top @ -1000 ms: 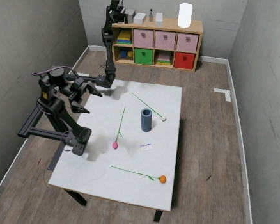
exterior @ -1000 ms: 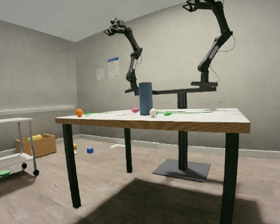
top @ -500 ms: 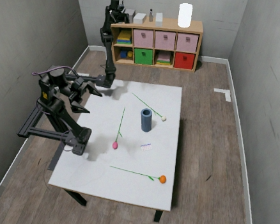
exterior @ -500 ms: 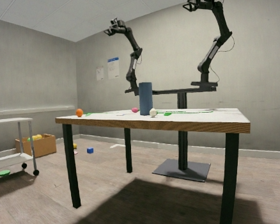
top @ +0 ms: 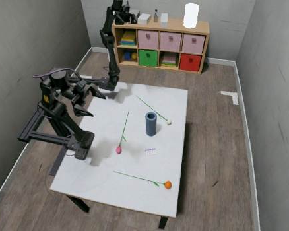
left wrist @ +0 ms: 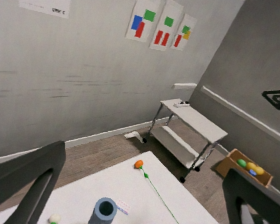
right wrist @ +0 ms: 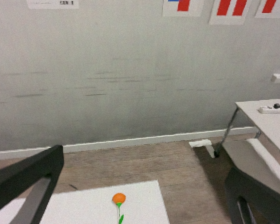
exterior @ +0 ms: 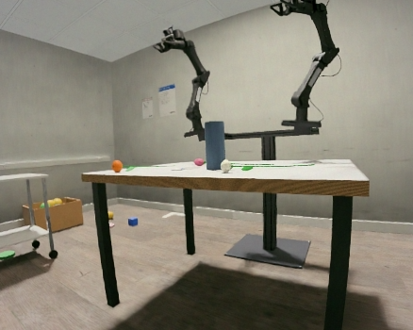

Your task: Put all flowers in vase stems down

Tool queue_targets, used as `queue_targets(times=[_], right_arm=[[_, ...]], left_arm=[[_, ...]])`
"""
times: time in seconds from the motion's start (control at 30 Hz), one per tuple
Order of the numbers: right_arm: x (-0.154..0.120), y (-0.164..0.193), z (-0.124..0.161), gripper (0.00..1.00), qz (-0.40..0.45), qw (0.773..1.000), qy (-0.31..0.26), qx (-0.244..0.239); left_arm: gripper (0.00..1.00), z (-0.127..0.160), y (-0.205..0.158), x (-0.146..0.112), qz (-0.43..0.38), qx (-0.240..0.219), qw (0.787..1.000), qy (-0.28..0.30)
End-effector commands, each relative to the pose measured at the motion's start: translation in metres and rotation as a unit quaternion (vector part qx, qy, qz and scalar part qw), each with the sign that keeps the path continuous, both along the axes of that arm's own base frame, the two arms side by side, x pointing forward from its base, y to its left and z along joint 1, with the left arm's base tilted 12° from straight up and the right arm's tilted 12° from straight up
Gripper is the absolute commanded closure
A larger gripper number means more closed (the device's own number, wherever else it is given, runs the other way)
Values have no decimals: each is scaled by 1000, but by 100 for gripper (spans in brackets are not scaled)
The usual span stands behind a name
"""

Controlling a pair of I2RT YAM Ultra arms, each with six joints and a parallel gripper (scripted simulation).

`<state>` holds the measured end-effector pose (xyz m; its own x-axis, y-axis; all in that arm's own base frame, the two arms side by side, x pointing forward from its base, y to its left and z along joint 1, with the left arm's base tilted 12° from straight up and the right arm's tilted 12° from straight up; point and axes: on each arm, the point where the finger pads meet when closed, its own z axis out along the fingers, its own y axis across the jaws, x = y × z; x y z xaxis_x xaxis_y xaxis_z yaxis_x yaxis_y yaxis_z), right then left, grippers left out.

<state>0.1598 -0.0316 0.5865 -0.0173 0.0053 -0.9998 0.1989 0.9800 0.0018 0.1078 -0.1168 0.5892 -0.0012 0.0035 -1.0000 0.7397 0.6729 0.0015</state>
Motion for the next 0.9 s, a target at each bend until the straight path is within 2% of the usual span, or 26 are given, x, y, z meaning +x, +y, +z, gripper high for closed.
queue_targets(times=[0.0, 0.33, 0.43, 0.67, 0.87], right_arm=[[-15, 7, 12, 0, 11, 1000, -25, -8], [-14, 9, 12, 0, 19, 999, -25, -8], [-15, 9, 12, 0, 18, 1000, -25, -8], [-14, 13, 12, 0, 31, 999, -25, -7], [-14, 14, 12, 0, 37, 999, -25, -7]], left_arm=[[0, 4, 11, 3, 33, -6, 999, -1], [0, 4, 38, 23, 142, -6, 990, -2], [0, 4, 41, 25, 154, -6, 988, -2], [0, 4, 68, 37, 250, -6, 968, -3], [0, 4, 95, 44, 336, -6, 942, -3]])
